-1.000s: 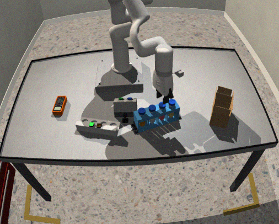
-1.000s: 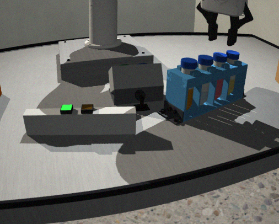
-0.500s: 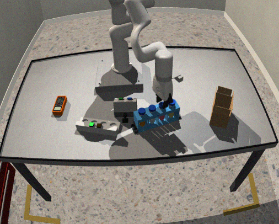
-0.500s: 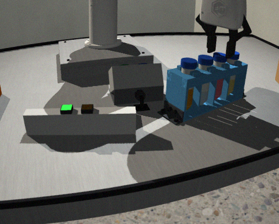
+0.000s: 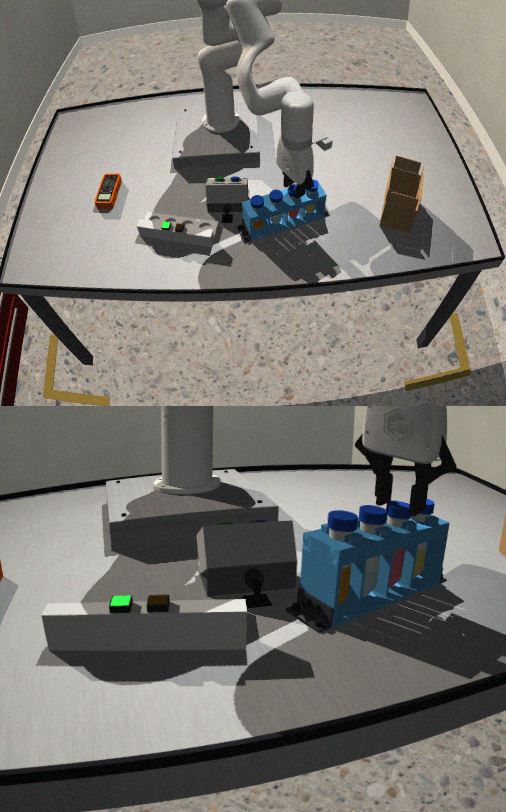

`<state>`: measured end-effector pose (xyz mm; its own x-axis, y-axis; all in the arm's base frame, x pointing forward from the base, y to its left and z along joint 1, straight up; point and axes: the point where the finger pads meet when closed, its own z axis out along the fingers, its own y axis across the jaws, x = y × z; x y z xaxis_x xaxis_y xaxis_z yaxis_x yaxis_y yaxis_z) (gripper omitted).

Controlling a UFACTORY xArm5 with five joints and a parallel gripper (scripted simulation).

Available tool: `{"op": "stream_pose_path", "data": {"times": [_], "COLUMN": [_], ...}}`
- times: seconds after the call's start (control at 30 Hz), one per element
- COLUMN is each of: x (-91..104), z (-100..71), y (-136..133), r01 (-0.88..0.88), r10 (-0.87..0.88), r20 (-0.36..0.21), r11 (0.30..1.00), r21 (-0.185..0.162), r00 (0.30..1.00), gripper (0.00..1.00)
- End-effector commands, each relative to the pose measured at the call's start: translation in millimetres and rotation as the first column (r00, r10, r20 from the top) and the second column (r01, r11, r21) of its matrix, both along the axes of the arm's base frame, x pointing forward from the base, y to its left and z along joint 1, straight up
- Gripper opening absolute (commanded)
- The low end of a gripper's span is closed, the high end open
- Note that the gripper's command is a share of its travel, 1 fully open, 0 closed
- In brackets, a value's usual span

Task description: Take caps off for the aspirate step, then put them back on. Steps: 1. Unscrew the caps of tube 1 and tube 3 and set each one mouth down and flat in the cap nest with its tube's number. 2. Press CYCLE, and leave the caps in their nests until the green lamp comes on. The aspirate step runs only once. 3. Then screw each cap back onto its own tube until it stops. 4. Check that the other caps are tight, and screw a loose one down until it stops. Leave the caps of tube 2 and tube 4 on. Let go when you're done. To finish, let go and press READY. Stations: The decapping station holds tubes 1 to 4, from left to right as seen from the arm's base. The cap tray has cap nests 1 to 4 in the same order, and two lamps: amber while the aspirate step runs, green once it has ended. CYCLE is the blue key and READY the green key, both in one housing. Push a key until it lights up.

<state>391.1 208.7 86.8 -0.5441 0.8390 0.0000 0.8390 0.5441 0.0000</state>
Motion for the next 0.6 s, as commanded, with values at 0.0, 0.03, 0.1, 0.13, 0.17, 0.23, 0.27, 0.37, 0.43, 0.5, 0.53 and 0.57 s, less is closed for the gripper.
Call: {"op": "stream_pose_path", "data": {"times": [0.0,0.03,0.1,0.13,0.17,0.23,0.27,0.37,0.43,0.5,0.53,0.57], "x": [1.3,1.3,1.3,1.3,1.3,1.3,1.3,1.3,1.4,1.4,1.4,1.4], "z": [-1.0,-1.5,-1.5,-2.1,-2.5,-3.5,-4.0,-5.5,-5.6,-5.6,-5.6,-5.6], "y": [0.7,0.7,0.7,0.7,0.7,0.7,0.7,0.7,0.7,0.7,0.7,0.7], "r01": [0.000,0.000,0.000,0.000,0.000,0.000,0.000,0.000,0.000,0.000,0.000,0.000], "r10": [0.000,0.000,0.000,0.000,0.000,0.000,0.000,0.000,0.000,0.000,0.000,0.000], "r20": [0.004,0.004,0.004,0.004,0.004,0.004,0.004,0.004,0.004,0.004,0.004,0.004], "r11": [1.000,1.000,1.000,1.000,1.000,1.000,1.000,1.000,1.000,1.000,1.000,1.000], "r21": [0.002,0.002,0.002,0.002,0.002,0.002,0.002,0.002,0.002,0.002,0.002,0.002], "r00": [1.000,1.000,1.000,1.000,1.000,1.000,1.000,1.000,1.000,1.000,1.000,1.000], "gripper": [0.46,0.46,0.46,0.46,0.46,0.46,0.46,0.46,0.46,0.46,0.46,0.00]}}
